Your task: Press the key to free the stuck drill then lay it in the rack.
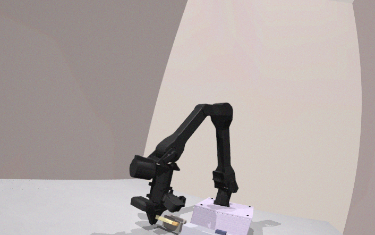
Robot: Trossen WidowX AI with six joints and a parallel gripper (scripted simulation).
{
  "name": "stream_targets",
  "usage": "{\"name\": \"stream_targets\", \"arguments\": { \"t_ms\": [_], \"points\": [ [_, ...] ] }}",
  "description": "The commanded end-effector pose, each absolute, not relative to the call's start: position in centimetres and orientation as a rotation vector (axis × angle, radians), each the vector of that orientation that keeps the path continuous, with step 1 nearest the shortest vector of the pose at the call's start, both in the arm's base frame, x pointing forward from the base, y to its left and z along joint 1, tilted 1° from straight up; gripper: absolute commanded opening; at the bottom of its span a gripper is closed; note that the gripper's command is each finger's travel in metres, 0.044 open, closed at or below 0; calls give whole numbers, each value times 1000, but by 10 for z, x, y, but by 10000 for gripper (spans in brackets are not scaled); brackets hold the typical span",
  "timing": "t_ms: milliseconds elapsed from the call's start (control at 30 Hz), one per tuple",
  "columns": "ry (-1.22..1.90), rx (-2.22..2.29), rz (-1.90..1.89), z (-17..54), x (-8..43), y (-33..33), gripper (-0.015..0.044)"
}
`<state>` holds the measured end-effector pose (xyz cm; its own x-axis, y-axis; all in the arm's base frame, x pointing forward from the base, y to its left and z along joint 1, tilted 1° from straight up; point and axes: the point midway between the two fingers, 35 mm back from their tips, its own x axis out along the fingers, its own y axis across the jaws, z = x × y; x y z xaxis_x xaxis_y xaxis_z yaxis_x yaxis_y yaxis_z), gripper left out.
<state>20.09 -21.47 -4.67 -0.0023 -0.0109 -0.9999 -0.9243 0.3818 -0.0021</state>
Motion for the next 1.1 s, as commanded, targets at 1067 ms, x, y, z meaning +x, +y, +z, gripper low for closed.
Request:
{"name": "stream_targets", "arguments": {
  "t_ms": [1067],
  "points": [
    [1380,-928,908,-31,201,-211,0]
  ]
}}
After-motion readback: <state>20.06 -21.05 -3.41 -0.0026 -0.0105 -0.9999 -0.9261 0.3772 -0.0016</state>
